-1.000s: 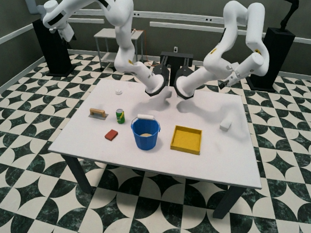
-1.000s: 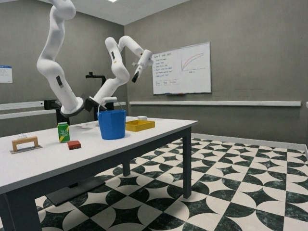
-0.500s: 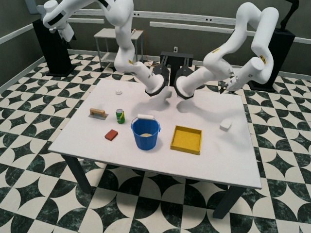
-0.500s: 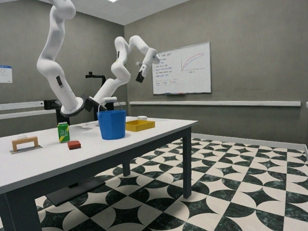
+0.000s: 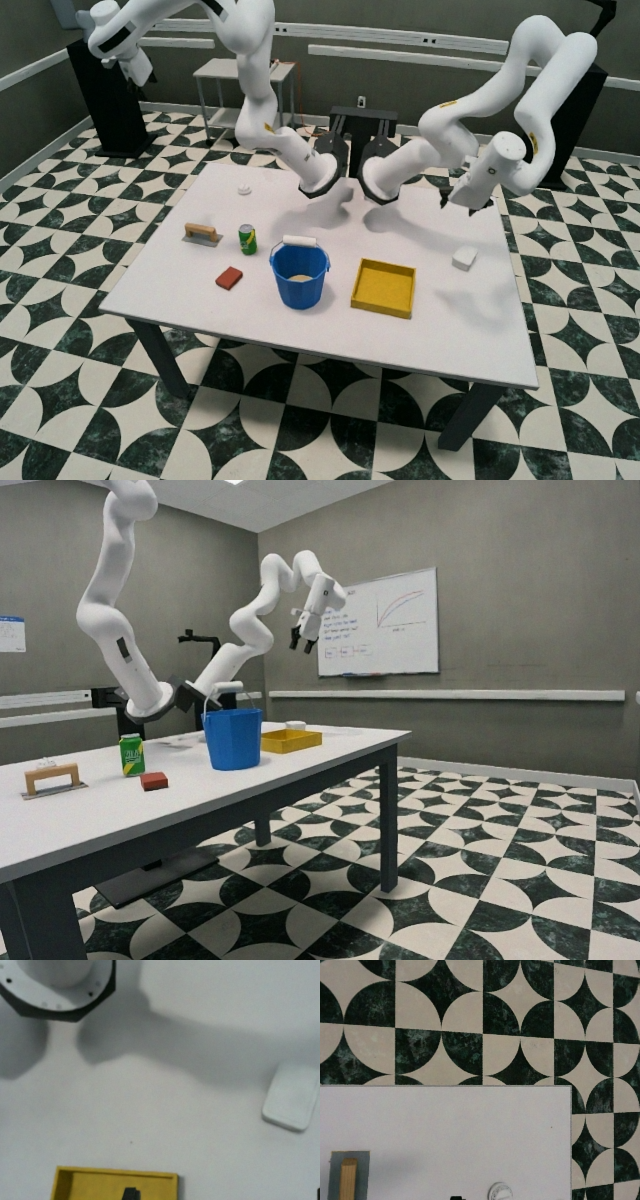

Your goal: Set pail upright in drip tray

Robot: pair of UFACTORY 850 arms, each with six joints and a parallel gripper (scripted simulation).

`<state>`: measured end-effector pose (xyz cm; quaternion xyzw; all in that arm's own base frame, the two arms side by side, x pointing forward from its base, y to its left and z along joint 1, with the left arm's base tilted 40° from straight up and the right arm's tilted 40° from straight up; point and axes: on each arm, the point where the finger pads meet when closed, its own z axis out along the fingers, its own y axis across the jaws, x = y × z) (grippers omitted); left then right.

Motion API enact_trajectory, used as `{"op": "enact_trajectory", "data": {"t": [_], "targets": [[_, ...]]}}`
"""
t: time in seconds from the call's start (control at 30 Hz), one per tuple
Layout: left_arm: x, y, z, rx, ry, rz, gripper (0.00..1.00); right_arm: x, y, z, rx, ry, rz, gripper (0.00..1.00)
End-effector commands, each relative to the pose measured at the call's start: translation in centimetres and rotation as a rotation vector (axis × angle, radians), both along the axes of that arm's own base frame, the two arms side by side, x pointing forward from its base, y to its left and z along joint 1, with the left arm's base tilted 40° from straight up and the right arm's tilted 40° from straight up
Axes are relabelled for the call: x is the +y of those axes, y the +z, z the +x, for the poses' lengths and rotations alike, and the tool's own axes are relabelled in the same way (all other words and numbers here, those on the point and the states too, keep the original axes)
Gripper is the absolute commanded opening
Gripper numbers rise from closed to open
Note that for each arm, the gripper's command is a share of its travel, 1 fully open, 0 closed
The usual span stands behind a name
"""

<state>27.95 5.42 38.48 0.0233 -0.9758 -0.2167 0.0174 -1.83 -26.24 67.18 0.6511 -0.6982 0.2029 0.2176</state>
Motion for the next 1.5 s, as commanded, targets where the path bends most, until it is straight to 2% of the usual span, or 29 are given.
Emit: {"op": "enact_trajectory", "data": {"t": [0.0, 0.23, 0.3, 0.37, 0.77, 0.87, 0.9, 1.37, 1.43, 1.47], "targets": [[-1.9, -0.7, 3.7, 0.050, -0.133, 0.035, 1.00, 0.0, 0.1, 0.0, 0.000, 0.000, -0.002, 1.00], [-5.3, -2.3, 7.7, 0.106, -0.305, 0.075, 1.00, 0.0, 0.1, 0.0, 0.000, 0.000, -0.002, 1.00], [-5.3, -2.3, 7.7, 0.106, -0.305, 0.075, 1.00, 0.0, 0.1, 0.0, 0.000, 0.000, -0.002, 1.00], [-7.3, -3.4, 9.6, 0.135, -0.394, 0.096, 1.00, 0.0, 0.1, 0.0, 0.000, 0.000, -0.002, 1.00], [-14.2, -7.5, 14.0, 0.219, -0.655, 0.158, 1.00, 0.0, 0.1, 0.0, 0.000, 0.000, -0.002, 1.00], [-14.8, -7.9, 14.3, 0.226, -0.677, 0.164, 1.00, 0.0, 0.1, 0.0, 0.000, 0.000, -0.002, 1.00], [-16.6, -9.2, 15.1, 0.247, -0.741, 0.180, 1.00, 0.0, 0.1, 0.0, 0.000, 0.000, -0.002, 1.00], [-25.1, -15.7, 17.1, 0.338, -1.020, 0.252, 1.00, 0.0, 0.1, 0.0, 0.000, 0.000, -0.002, 1.00], [-25.1, -15.7, 17.1, 0.338, -1.020, 0.252, 1.00, 0.0, 0.1, 0.0, 0.000, 0.000, -0.002, 1.00], [-26.7, -17.0, 17.2, 0.355, -1.071, 0.266, 1.00, 0.0, 0.1, 0.0, 0.000, 0.000, -0.002, 1.00]]}}
